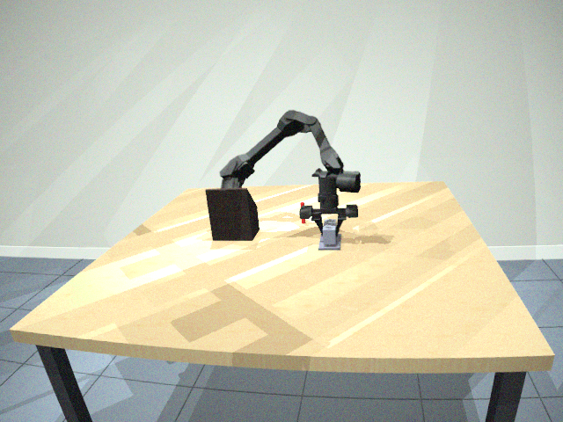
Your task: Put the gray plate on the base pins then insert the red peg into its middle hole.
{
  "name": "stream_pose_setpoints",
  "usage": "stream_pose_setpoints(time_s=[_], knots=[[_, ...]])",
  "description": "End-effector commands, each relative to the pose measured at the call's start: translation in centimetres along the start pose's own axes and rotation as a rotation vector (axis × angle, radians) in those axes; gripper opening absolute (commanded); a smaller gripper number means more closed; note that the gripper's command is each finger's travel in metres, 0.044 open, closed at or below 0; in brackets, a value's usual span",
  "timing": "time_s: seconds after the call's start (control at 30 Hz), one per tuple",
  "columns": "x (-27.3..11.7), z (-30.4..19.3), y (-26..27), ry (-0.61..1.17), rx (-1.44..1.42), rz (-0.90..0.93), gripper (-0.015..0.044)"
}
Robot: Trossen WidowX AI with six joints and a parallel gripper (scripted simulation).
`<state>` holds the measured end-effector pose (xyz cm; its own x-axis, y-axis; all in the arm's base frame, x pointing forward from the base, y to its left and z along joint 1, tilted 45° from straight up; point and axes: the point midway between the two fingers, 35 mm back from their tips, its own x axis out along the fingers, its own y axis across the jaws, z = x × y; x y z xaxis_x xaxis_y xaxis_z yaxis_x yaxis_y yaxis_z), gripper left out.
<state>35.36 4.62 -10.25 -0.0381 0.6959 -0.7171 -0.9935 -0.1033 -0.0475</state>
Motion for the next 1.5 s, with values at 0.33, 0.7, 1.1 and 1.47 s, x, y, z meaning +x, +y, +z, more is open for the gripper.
stream_pose_setpoints(time_s=[0.33,0.7,1.1,1.47], knots=[[-0.1,0.0,0.0,0.0,-0.002,-0.001,0.044],[-11.8,-0.2,0.0,0.0,0.003,-0.002,0.044],[-12.3,3.1,0.5,0.003,0.397,-0.002,0.044],[-12.6,10.7,3.7,0.004,1.36,-0.003,0.044]])
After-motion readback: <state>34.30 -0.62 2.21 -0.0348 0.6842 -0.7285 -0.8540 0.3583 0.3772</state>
